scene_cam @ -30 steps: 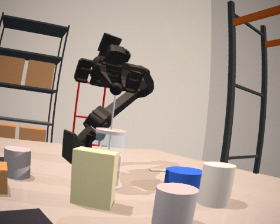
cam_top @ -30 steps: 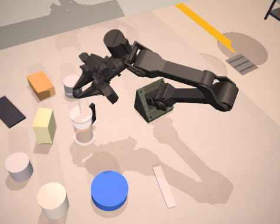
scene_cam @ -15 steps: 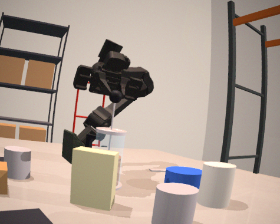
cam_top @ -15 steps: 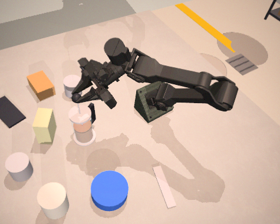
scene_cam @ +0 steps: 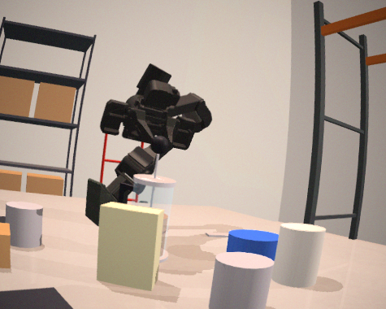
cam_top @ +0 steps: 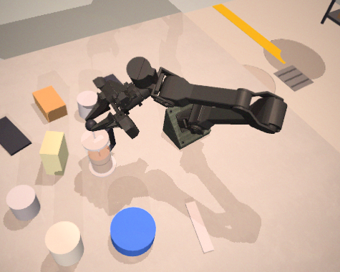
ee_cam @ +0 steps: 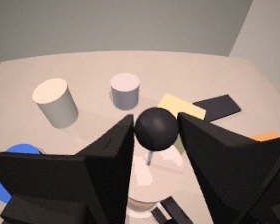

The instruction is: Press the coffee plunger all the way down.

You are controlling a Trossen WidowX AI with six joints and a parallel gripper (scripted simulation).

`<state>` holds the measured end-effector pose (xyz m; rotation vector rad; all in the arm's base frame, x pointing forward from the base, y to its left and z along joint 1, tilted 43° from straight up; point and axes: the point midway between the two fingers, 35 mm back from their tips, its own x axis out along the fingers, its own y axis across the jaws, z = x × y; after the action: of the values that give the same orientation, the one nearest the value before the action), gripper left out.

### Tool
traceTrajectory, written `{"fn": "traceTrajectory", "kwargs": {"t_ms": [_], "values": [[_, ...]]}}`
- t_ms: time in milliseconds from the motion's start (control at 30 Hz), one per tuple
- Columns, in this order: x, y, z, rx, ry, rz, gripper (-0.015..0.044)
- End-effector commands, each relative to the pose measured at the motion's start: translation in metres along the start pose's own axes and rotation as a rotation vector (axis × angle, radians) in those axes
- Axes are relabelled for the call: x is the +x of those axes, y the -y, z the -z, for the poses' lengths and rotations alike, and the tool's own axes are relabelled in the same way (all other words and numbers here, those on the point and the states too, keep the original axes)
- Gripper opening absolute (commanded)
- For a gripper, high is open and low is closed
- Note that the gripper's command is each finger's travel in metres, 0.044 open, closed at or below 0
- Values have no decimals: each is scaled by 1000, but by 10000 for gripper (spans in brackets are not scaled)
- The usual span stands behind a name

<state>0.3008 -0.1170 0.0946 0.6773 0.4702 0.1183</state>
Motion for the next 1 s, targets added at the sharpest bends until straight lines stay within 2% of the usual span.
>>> {"fn": "traceTrajectory", "kwargs": {"t_ms": [0, 967], "values": [[11, -2, 29, 55, -69, -12, 128], [17, 3, 24, 54, -69, -13, 128]]}}
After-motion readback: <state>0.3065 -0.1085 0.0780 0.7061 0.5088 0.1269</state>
